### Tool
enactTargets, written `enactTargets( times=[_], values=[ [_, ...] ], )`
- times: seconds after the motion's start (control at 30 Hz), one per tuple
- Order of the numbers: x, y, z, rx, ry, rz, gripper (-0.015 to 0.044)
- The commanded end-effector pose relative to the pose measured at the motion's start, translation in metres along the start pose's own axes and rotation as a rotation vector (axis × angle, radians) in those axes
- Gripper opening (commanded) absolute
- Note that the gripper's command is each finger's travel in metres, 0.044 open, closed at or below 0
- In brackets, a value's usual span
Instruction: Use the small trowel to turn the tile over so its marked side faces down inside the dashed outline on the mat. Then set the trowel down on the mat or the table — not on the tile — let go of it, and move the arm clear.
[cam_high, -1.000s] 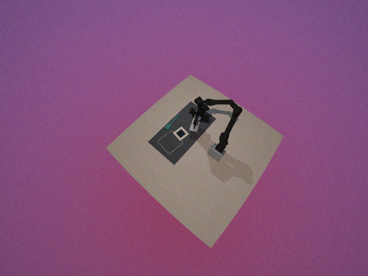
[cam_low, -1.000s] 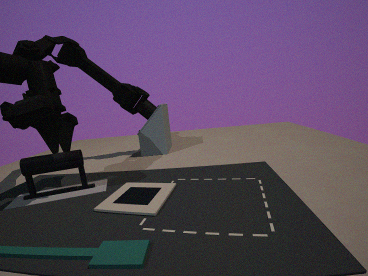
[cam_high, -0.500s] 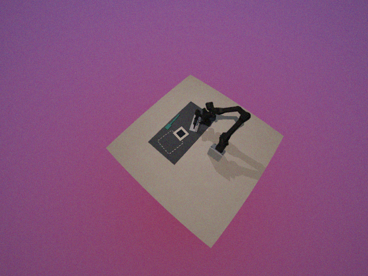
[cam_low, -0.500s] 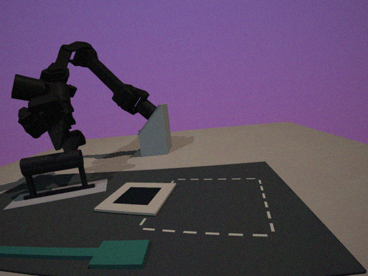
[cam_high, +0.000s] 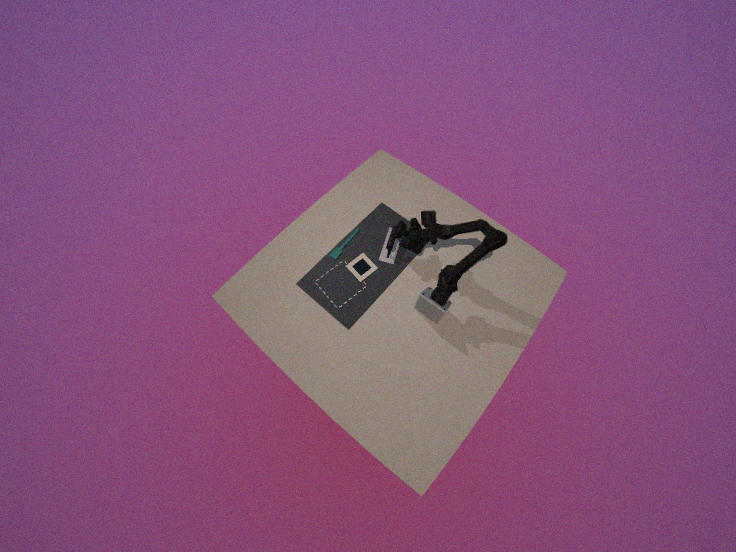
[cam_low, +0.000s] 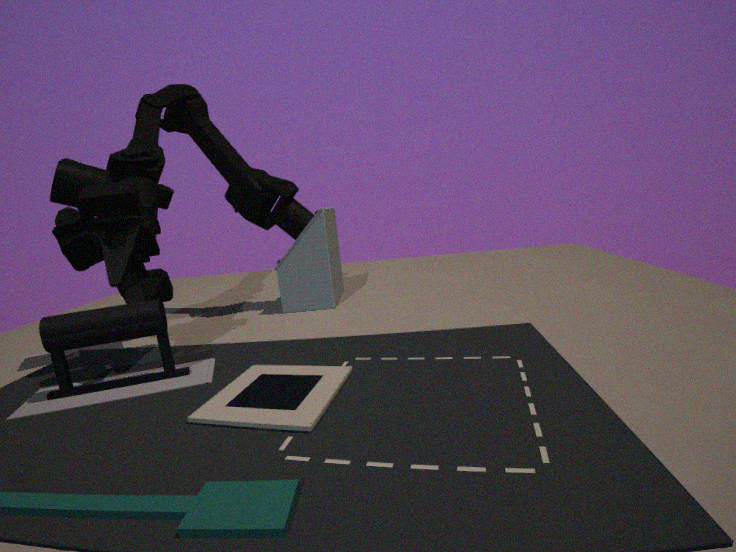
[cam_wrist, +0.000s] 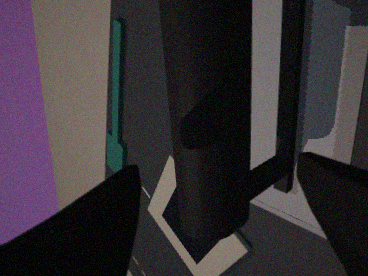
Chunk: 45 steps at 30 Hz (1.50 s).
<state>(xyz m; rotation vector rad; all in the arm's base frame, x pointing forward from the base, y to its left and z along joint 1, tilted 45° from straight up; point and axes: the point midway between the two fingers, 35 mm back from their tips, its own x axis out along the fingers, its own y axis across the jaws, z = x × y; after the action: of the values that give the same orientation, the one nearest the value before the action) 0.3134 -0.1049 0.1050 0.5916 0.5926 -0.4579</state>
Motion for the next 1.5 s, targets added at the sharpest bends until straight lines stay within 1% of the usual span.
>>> enactTargets(
  times=[0.0, 1.2, 1.37, 1.47],
  values=[
    [0.004, 0.001, 0.000, -0.006, 0.000, 0.004, 0.0300],
    [0.059, 0.000, -0.001, -0.005, 0.004, 0.003, 0.0300],
    [0.059, 0.000, -0.001, -0.005, 0.004, 0.003, 0.0169],
    [0.059, 0.000, -0.001, -0.005, 0.004, 0.003, 0.0149]
  ],
)
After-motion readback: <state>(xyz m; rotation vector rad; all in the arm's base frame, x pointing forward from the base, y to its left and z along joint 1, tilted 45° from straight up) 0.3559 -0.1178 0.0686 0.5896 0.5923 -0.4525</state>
